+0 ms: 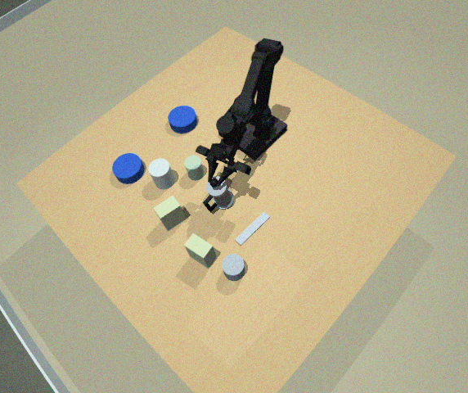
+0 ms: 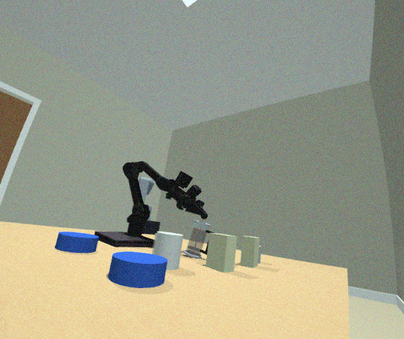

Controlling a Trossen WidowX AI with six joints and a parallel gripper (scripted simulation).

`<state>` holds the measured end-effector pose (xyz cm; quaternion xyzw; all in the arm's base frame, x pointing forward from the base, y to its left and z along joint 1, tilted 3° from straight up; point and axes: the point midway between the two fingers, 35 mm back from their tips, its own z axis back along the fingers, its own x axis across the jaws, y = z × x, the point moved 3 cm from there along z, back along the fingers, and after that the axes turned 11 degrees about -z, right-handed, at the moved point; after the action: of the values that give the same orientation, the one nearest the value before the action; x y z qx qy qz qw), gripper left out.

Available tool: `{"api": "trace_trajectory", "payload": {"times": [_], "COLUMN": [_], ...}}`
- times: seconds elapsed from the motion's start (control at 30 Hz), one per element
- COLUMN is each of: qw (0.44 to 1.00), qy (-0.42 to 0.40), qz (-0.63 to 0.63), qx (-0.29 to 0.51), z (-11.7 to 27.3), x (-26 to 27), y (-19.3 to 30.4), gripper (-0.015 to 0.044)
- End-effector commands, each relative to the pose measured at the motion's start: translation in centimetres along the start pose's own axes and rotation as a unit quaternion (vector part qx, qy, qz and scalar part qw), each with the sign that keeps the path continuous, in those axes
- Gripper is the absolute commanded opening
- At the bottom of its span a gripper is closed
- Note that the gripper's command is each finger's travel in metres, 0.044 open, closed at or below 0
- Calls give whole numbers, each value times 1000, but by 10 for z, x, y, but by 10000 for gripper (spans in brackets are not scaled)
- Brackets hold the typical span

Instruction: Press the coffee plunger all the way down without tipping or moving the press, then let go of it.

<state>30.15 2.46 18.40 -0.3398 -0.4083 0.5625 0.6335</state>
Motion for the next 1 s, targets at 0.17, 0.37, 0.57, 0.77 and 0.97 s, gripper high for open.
{"api": "trace_trajectory", "payload": {"times": [0.17,0.37,0.57,0.77,0.97], "qw": [1000,1000,1000,1000,1000], "qy": [1,0,0,0,0], "qz": [5,0,0,0,0], "qx": [9,1,1,1,1], "z": [-3,-1,-1,-1,-1], "x": [-1,0,0,0,0], "y": [3,0,0,0,0], "gripper": [117,117,170,327,440]}}
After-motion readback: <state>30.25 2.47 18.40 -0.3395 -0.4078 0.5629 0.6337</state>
